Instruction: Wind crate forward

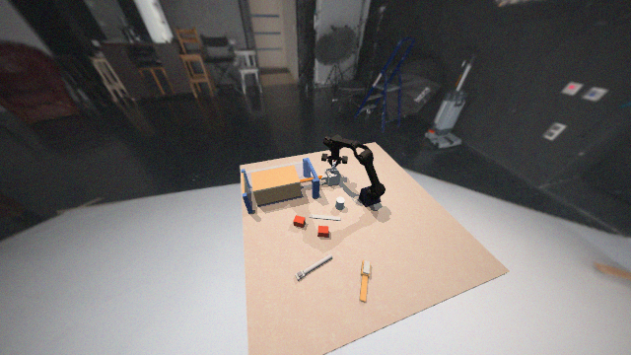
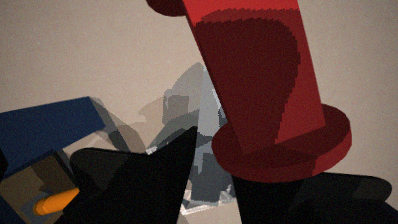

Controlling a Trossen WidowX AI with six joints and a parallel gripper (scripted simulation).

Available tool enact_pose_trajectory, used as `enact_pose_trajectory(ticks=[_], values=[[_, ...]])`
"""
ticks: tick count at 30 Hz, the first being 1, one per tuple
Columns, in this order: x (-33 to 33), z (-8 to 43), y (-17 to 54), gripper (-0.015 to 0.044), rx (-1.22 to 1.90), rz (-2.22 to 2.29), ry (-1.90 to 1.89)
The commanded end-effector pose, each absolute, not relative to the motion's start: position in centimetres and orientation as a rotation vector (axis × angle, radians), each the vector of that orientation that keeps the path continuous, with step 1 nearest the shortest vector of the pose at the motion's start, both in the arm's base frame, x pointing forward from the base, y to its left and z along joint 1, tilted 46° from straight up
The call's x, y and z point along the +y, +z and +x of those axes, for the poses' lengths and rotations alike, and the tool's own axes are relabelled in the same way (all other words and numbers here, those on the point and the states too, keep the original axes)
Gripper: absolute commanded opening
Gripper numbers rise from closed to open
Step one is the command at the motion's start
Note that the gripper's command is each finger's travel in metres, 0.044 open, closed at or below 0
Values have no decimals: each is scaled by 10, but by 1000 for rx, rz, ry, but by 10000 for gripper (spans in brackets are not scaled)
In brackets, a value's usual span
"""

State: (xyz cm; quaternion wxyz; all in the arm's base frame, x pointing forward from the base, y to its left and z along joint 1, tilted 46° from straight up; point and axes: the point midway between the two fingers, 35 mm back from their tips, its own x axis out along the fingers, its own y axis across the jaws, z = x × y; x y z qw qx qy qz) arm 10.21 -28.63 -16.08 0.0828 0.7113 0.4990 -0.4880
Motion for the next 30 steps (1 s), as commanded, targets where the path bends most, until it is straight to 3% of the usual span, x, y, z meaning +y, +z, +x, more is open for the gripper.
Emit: enact_pose_trajectory(ticks=[1,30], values=[[-285,102,-161,0,1485,2134,-1477],[-277,92,-156,0,1381,2273,-1810]])
